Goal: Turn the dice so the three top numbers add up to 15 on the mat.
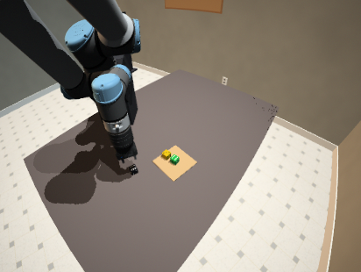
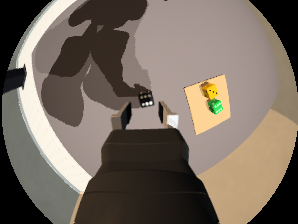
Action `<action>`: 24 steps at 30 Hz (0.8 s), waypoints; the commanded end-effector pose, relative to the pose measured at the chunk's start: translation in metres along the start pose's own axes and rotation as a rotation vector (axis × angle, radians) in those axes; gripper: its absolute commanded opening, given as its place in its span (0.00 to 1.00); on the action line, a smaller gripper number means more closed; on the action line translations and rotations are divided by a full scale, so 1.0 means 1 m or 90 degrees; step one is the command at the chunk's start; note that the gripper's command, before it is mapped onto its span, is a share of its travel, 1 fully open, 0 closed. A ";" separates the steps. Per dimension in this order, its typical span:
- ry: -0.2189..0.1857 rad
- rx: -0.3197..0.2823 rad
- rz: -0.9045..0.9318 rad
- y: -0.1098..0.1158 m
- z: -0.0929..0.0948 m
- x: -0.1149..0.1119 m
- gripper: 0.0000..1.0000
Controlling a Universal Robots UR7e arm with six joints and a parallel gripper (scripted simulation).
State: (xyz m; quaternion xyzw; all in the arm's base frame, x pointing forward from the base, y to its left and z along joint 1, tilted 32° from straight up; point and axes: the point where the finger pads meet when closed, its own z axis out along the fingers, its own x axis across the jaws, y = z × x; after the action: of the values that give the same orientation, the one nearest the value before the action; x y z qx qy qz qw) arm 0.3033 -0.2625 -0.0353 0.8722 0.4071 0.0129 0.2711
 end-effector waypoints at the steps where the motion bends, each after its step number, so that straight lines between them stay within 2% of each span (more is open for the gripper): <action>1: 0.000 -0.001 0.000 0.000 0.000 0.000 0.87; 24: 0.000 -0.001 0.000 0.000 0.010 0.000 0.87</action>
State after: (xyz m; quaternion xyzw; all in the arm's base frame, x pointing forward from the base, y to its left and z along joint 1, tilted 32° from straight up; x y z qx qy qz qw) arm 0.3051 -0.2655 -0.0411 0.8723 0.4069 0.0128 0.2709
